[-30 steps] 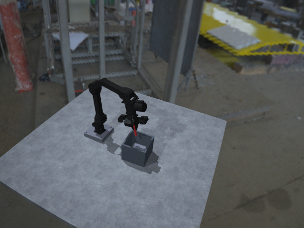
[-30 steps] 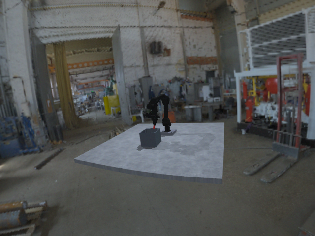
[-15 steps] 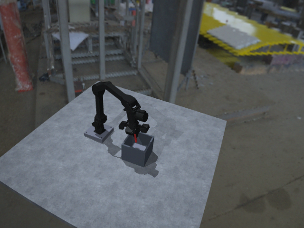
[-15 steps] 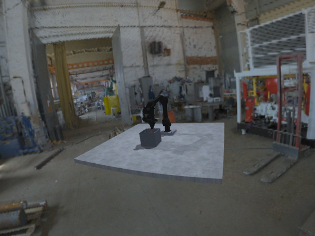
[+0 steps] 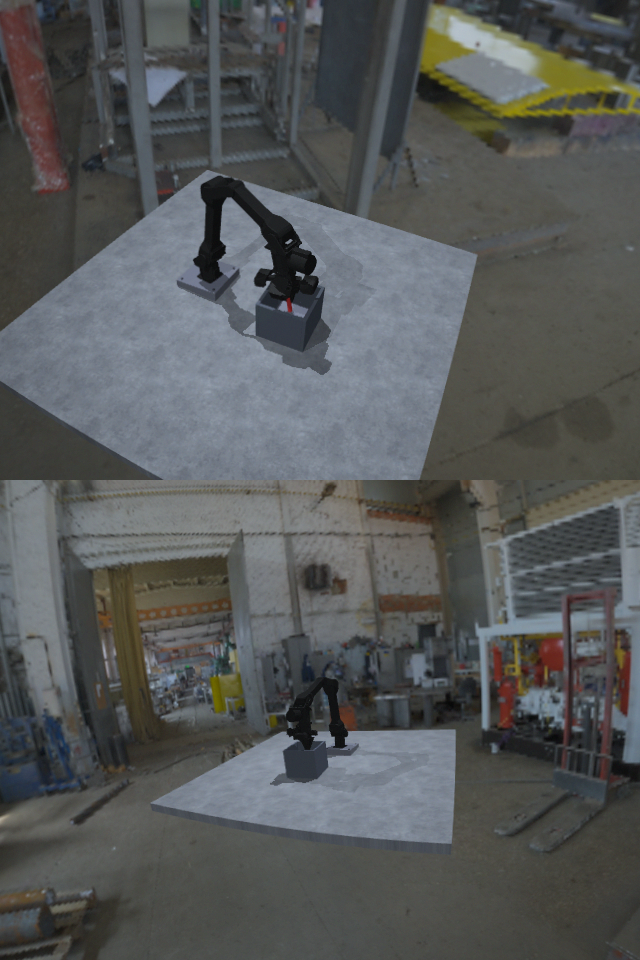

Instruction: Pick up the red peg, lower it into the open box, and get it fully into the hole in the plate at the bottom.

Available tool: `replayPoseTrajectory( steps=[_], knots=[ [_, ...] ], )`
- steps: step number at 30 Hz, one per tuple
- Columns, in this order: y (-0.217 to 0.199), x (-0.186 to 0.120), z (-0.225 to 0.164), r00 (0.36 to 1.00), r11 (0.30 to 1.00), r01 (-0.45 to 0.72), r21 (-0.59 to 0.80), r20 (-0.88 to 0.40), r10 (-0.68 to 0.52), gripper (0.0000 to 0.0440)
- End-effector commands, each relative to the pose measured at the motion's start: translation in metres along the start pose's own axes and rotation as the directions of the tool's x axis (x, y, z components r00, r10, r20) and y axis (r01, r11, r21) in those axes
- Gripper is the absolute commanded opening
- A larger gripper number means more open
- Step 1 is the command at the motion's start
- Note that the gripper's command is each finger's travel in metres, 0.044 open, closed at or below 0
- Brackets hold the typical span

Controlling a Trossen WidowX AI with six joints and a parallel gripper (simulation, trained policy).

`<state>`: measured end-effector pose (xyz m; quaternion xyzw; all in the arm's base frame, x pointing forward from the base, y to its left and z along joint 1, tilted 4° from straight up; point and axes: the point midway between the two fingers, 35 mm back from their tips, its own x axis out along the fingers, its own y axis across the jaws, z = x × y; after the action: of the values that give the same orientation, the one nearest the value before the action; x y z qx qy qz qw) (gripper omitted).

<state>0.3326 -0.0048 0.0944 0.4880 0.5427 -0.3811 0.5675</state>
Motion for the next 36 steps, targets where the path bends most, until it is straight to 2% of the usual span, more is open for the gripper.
replayPoseTrajectory(
  steps=[1,5,7,12,18,31,36],
  knots=[
    [0.000,0.013,0.000,1.000,1.000,0.012,-0.017,-0.012,-0.012,0.0000],
    [0.000,0.022,0.002,1.000,0.999,0.025,-0.032,-0.007,-0.025,0.0004],
    [-0.001,0.026,0.003,0.999,0.999,0.038,-0.036,-0.006,-0.038,0.0045],
    [0.003,0.030,0.005,0.999,0.997,0.051,-0.057,-0.003,-0.051,0.0104],
    [0.002,0.027,-0.007,0.996,0.997,0.060,-0.054,-0.061,-0.064,0.0098],
    [-0.004,0.022,-0.028,0.981,0.995,0.098,-0.029,-0.166,-0.101,0.0046],
    [-0.006,0.025,-0.034,0.976,0.993,0.112,-0.025,-0.183,-0.114,0.0064]
  ],
)
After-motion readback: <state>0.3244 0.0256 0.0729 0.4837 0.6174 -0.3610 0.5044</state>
